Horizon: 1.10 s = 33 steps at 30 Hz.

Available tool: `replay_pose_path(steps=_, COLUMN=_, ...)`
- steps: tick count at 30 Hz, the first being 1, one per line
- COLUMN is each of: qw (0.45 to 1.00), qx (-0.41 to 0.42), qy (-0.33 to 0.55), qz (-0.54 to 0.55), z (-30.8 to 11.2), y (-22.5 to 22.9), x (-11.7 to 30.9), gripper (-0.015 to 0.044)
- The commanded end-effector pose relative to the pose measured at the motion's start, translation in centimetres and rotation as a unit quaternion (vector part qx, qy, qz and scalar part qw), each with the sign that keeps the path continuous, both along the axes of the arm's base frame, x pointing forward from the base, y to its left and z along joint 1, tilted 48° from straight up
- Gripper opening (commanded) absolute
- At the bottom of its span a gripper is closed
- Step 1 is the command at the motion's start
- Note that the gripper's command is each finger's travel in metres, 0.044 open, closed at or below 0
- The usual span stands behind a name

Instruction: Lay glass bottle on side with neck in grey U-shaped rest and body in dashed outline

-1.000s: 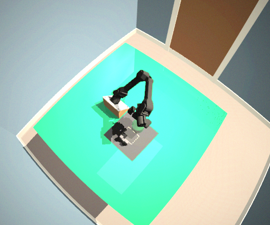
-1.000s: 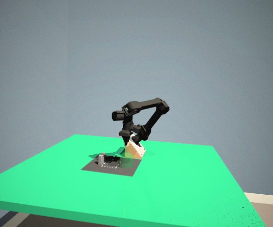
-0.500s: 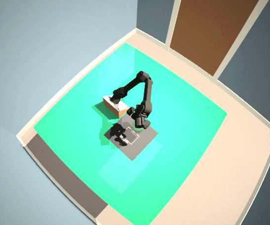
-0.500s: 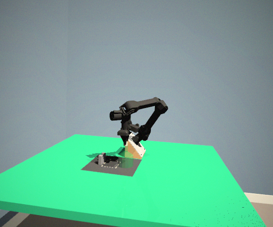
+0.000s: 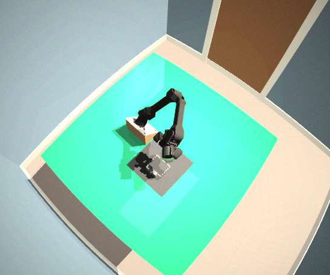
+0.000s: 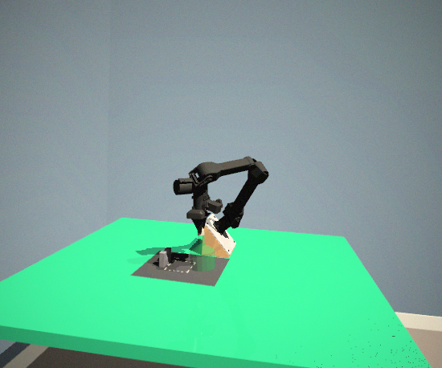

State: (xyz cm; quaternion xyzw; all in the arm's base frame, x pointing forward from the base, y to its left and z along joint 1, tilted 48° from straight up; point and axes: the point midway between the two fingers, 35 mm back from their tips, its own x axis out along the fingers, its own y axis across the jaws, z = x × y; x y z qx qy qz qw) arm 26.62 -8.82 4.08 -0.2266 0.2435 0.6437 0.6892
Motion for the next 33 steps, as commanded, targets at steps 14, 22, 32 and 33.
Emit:
replay_pose_path(steps=14, qw=1.0, qx=0.008, qy=0.001, qz=-0.002, z=-1.3, y=-1.6, x=-0.1, gripper=0.0112)
replay_pose_path(steps=22, qw=1.0, qx=0.015, qy=0.002, qz=-0.004, z=-1.8, y=-2.1, x=-0.1, gripper=0.0112)
replay_pose_path(steps=32, qw=1.0, qx=0.023, qy=0.004, qz=-0.007, z=-2.6, y=-2.8, x=-0.2, gripper=0.0112)
replay_pose_path(steps=33, qw=1.0, qx=0.024, qy=0.004, qz=-0.008, z=-2.7, y=-2.9, x=-0.2, gripper=0.0112)
